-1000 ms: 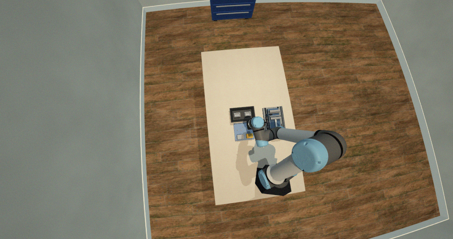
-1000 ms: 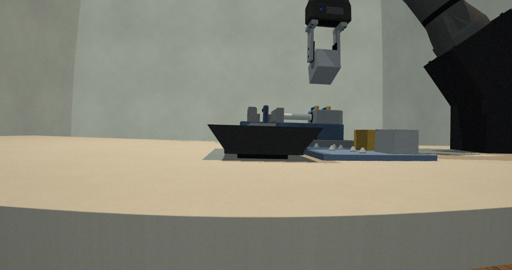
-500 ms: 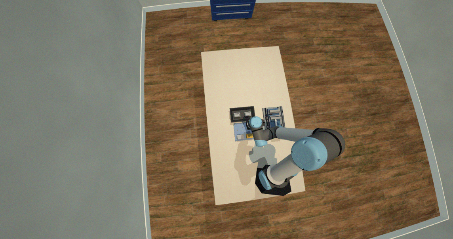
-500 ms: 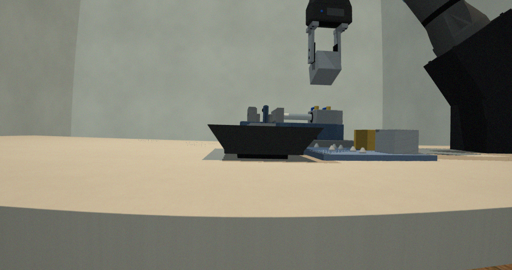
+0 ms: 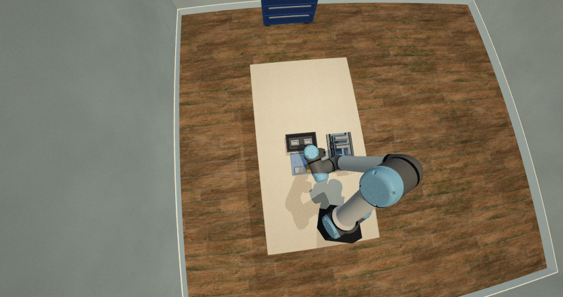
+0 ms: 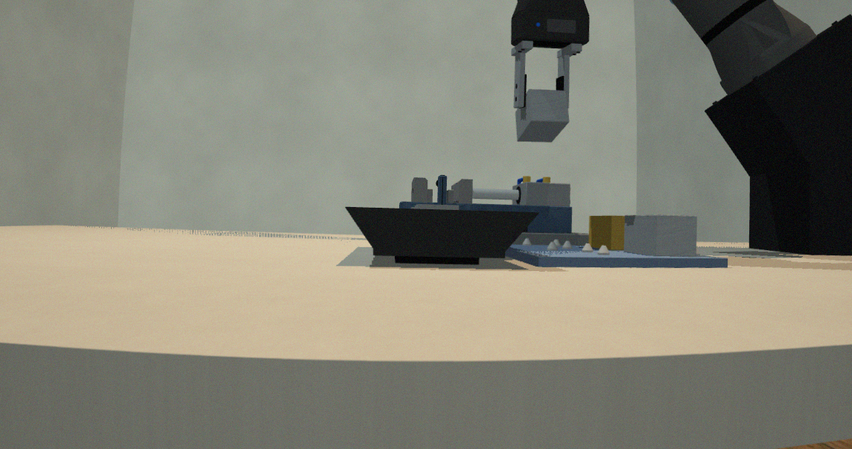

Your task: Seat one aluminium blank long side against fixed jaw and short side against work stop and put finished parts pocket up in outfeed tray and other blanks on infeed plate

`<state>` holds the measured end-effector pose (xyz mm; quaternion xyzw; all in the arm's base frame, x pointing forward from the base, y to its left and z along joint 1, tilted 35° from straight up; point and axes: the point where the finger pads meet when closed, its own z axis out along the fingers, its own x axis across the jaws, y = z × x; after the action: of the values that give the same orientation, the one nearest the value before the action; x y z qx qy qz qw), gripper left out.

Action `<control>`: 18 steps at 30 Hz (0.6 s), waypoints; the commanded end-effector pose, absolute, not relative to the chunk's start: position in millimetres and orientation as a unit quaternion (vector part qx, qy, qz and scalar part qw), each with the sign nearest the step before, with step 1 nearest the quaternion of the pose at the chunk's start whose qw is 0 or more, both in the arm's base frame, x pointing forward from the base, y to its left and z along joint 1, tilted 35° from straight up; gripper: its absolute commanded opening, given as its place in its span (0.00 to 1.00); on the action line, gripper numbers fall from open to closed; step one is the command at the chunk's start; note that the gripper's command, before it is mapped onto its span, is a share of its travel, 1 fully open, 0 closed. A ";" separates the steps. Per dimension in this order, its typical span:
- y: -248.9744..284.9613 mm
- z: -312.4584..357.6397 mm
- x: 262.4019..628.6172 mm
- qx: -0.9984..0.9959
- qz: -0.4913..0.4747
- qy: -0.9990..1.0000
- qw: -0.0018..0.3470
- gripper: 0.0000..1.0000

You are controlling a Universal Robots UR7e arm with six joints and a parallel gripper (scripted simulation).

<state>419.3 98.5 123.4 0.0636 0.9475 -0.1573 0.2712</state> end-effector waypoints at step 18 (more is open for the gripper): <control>101.0 129.2 421.2 0.088 -0.247 0.925 0.276 0.00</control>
<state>420.0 100.5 126.4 0.0818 0.9305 -0.2302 0.2728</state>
